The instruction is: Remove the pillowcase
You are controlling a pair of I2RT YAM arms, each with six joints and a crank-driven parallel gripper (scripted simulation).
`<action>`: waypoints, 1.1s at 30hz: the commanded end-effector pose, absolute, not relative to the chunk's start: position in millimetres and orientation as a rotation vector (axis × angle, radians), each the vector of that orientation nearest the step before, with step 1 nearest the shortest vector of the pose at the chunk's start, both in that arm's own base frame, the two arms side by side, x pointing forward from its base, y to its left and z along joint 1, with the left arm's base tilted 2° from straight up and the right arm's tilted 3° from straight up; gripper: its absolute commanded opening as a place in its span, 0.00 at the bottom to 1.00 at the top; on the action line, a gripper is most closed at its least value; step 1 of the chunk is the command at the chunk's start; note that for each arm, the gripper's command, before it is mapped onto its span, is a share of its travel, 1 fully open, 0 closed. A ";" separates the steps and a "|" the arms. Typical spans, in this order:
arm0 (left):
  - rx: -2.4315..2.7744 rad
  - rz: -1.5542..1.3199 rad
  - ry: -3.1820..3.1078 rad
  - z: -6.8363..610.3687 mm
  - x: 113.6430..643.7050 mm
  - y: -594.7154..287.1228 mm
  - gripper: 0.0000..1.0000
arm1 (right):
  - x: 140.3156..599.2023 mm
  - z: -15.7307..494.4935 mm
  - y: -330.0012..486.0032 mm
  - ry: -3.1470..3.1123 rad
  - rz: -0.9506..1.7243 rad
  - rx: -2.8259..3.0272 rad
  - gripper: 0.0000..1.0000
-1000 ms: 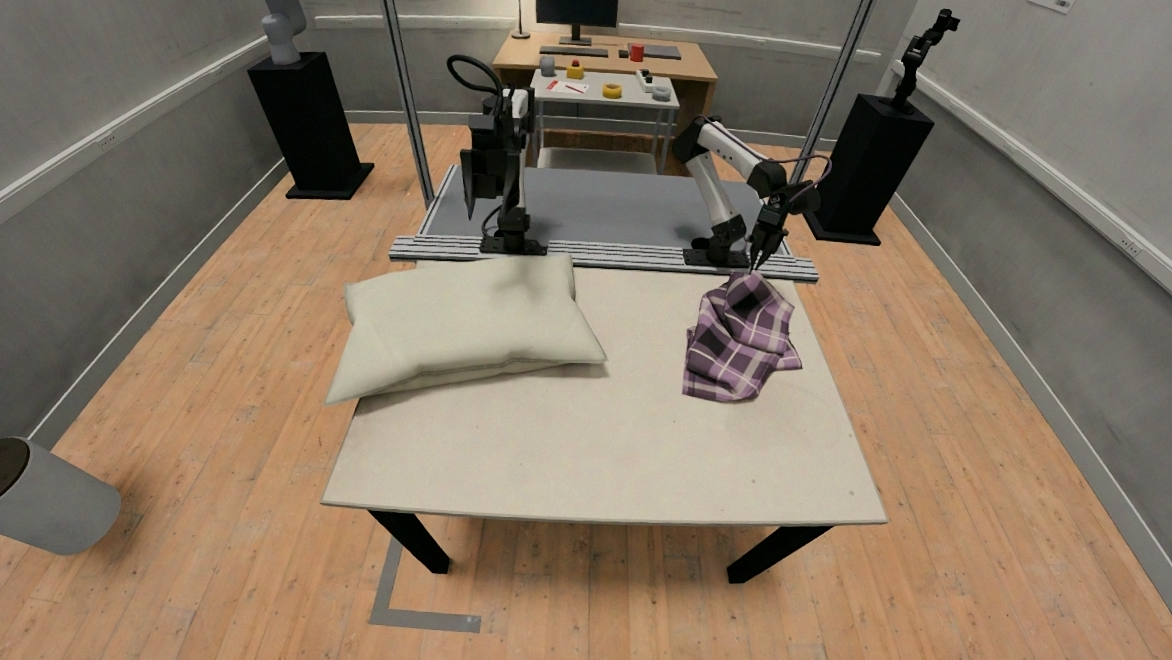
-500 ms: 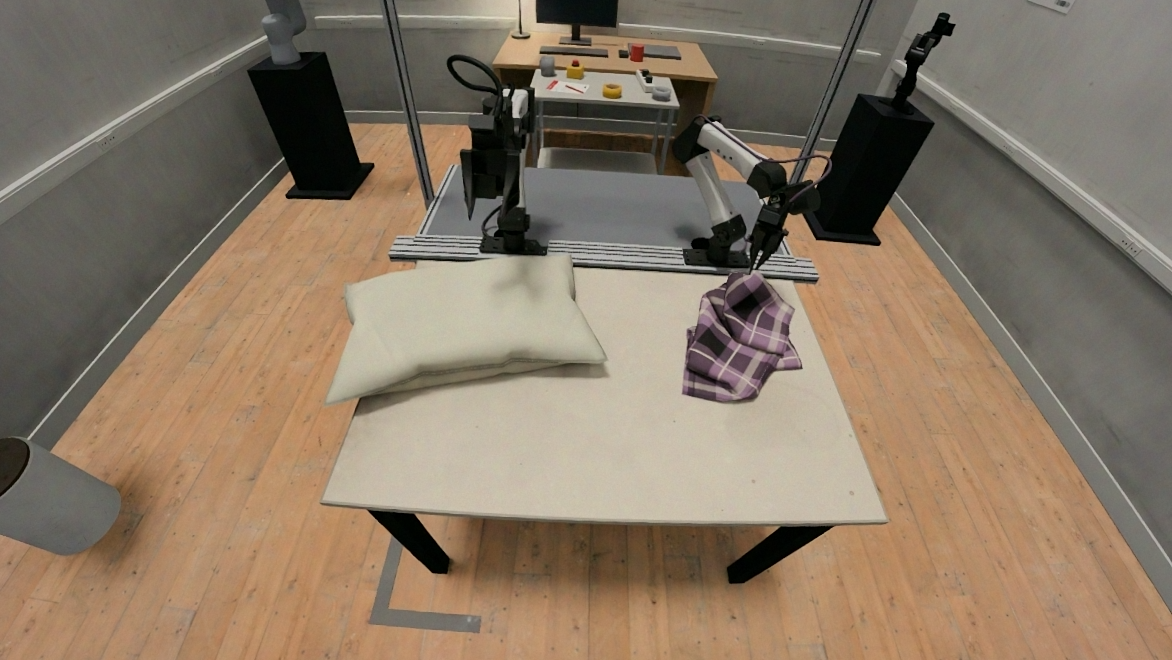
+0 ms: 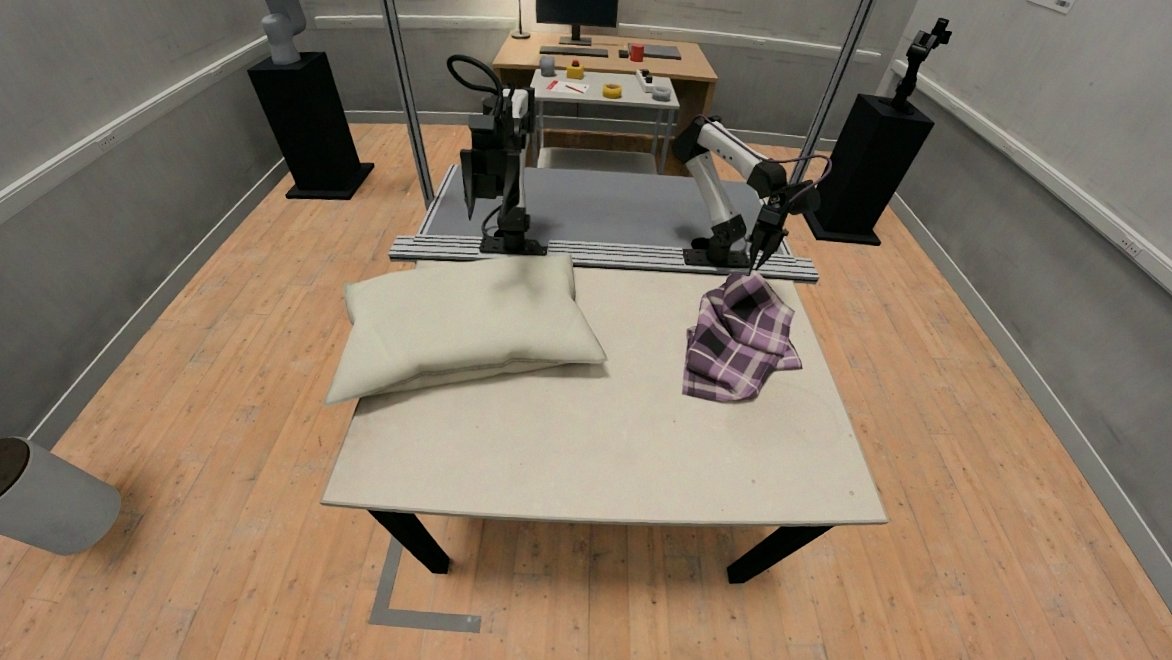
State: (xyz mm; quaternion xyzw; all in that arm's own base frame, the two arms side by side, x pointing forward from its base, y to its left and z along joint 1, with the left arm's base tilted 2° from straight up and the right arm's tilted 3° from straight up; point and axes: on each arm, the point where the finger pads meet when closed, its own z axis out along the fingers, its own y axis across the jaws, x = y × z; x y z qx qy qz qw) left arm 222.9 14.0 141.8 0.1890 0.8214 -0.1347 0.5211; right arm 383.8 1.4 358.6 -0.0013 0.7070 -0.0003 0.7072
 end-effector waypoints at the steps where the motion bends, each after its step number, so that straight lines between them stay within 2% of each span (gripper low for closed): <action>1: 0.470 -0.291 1.941 151.6 228.0 17.1 0.07 | 384.5 351.9 -2.4 1.582 -0.019 0.002 0.63; 2: 0.470 -0.291 1.941 151.6 227.9 17.1 0.63 | 384.5 351.9 -2.4 1.582 -0.019 0.002 0.63; 33: 0.462 -0.300 1.948 159.4 226.8 17.3 0.63 | 384.5 351.9 -2.4 1.582 -0.019 0.002 0.63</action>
